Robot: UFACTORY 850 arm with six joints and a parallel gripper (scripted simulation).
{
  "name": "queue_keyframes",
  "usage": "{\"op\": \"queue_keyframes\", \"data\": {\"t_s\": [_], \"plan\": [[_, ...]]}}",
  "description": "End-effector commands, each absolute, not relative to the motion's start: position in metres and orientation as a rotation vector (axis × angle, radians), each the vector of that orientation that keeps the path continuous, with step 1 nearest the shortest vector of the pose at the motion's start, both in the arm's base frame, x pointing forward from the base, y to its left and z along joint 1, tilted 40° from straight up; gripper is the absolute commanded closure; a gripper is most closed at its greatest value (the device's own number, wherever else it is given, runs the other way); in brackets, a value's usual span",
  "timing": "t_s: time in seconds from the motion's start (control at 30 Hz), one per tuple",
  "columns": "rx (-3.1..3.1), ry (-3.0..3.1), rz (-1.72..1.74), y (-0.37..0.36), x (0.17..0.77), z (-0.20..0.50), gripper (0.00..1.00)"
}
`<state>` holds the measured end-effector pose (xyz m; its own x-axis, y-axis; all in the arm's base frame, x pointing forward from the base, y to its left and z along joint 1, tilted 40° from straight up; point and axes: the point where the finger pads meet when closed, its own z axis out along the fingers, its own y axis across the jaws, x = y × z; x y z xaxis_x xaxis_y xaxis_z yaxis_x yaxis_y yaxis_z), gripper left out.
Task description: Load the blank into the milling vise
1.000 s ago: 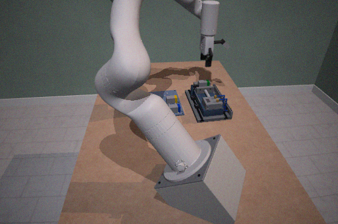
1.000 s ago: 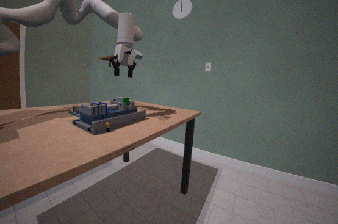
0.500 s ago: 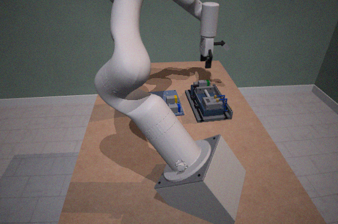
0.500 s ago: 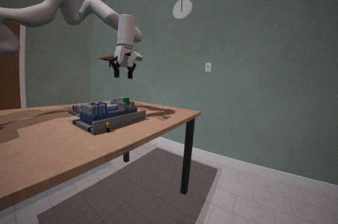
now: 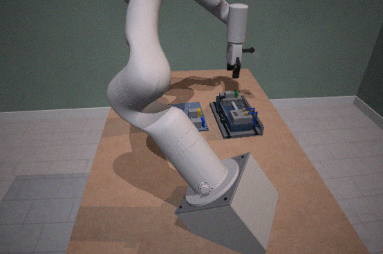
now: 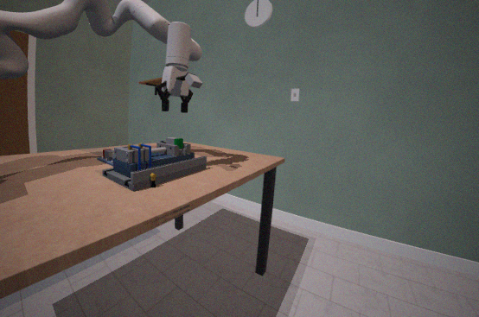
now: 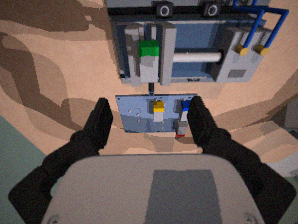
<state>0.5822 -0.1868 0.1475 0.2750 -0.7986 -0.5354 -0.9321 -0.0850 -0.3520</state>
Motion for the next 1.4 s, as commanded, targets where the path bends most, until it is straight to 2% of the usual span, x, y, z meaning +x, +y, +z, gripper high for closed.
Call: {"op": "queue_keyframes", "data": {"t_s": [0.0,1.37], "plan": [[-1.912,1.556,0.267,-0.1875,0.5827,0.1482,0.0],[-1.912,1.556,0.267,-0.1852,0.5836,0.1452,0.0]]}}
